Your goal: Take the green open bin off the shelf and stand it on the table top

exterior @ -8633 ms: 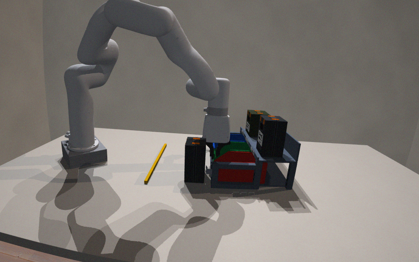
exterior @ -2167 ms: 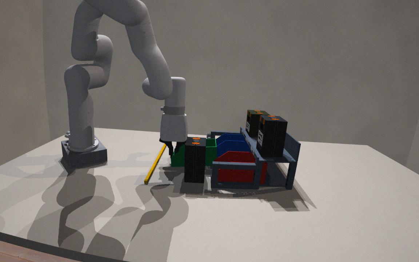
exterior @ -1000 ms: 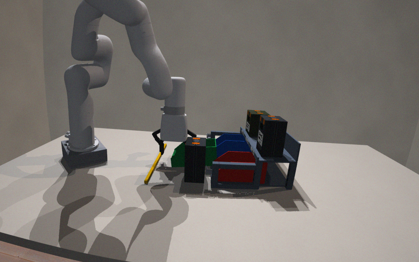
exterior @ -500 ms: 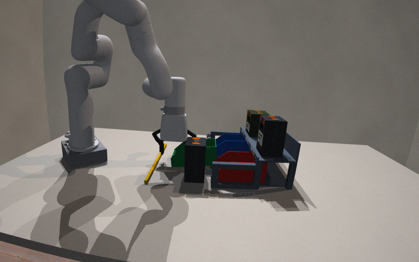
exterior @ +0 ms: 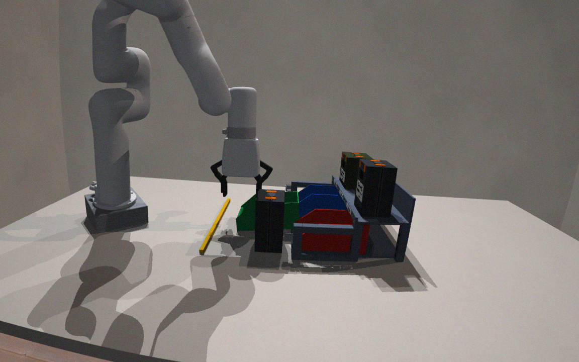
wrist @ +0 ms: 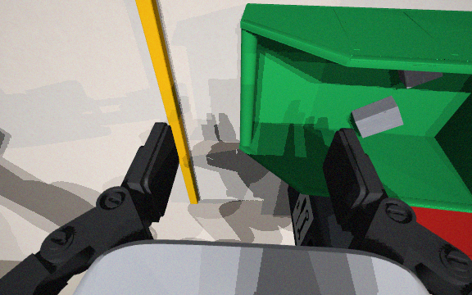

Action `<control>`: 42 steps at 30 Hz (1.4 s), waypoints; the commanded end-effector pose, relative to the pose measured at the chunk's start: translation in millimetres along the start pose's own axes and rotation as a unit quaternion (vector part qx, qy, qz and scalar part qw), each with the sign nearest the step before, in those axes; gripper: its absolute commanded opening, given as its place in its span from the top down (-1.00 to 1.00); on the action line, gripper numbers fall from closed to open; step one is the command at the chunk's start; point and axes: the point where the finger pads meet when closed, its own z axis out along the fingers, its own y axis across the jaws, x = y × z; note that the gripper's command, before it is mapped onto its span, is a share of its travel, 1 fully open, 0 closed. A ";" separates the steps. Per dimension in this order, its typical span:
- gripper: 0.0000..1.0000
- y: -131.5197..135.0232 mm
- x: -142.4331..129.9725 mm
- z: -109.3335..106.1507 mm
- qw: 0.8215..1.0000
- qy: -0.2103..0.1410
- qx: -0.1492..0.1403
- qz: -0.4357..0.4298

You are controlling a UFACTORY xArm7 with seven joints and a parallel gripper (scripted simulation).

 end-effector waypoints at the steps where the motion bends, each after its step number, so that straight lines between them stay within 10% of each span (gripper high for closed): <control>1: -1.00 -0.4 -2.6 -5.2 1.000 0.007 0.006 0.000; 11: -1.00 0.4 -3.0 -40.4 1.000 0.007 0.006 0.000; 42: -1.00 0.5 -2.8 -28.7 1.000 0.007 0.006 0.000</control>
